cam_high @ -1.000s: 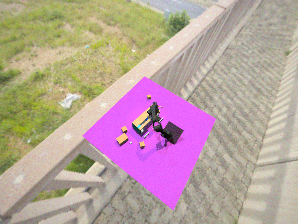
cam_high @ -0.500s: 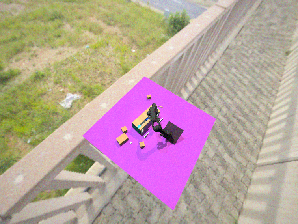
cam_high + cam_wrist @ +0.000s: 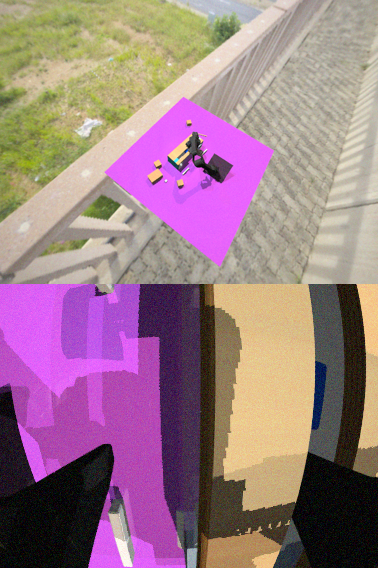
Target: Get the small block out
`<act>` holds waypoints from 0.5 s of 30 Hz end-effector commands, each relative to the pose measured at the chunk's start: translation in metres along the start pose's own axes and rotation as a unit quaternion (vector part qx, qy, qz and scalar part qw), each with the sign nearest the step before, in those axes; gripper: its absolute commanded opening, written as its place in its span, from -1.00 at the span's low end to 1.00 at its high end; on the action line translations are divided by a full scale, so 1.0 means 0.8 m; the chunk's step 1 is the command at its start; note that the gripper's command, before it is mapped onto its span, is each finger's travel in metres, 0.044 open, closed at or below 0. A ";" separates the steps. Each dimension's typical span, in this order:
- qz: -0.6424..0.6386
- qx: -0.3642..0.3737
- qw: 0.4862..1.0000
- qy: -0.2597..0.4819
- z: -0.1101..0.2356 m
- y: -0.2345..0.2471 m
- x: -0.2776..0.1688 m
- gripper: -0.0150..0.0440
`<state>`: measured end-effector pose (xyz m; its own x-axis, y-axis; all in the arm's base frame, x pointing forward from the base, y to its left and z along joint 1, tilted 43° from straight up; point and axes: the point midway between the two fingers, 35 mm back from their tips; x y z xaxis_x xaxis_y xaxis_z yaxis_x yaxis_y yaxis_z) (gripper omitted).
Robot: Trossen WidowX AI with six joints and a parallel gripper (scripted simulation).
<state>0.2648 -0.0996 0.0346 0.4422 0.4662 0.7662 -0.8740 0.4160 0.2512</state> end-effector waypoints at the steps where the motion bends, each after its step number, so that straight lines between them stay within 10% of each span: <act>1: 0.001 0.000 1.000 0.000 -0.002 0.003 0.012 0.86; 15: 0.001 0.000 1.000 -0.001 -0.010 0.012 0.049 0.86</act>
<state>0.2740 -0.0770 0.0573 0.4434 0.4646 0.7665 -0.8731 0.4173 0.2521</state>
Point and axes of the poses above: the point midway between the two fingers, 35 mm back from their tips, its own z axis back along the fingers, its own y axis across the jaws, x = y × z, and after that the axes turned 14 degrees about -z, right-handed
